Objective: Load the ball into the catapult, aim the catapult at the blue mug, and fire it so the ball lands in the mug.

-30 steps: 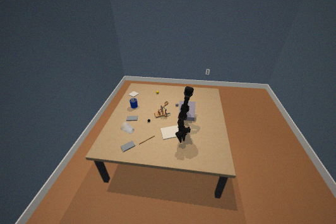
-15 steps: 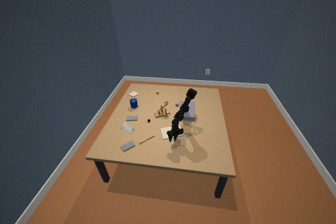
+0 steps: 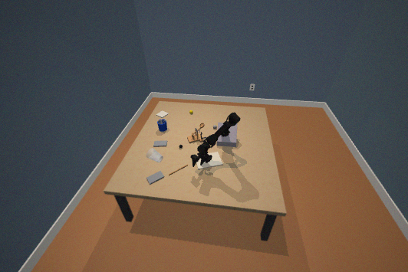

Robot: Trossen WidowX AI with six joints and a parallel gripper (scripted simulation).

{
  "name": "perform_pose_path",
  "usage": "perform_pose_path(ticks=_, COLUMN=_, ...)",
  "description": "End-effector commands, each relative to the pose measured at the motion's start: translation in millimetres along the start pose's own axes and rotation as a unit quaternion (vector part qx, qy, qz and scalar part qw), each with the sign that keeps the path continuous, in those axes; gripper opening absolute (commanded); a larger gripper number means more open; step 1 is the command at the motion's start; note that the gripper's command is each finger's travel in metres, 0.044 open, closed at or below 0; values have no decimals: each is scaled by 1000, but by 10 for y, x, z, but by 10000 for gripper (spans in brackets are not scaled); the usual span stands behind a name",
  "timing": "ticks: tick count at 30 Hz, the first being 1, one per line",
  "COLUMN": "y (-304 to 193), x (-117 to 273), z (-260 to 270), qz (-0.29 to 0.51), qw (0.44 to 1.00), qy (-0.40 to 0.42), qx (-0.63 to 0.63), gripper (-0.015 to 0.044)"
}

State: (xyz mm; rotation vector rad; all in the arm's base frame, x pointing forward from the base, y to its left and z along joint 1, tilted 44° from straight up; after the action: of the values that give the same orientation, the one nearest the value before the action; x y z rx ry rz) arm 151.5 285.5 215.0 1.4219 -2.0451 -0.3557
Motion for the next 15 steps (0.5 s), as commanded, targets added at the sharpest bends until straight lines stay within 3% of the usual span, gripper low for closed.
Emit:
perform_pose_path(ticks=1, y=-337, x=-20, z=17, qz=50, qw=998, qy=26, qx=-25, gripper=440)
perform_pose_path(ticks=15, y=-1317, x=151, z=88, qz=180, qw=962, qy=94, qx=-180, gripper=440)
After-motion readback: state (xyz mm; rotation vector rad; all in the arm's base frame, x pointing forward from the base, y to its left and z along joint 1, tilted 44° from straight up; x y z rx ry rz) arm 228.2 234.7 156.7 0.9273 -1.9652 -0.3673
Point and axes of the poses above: the point midway between the two fingers, 35 mm back from their tips, its own x axis back along the fingers, its own z axis across the jaws, y = z × x, the point moved 2 cm from there along x, back along the fingers, and after that the axes turned 7 degrees about -x, right-handed, at the moved point
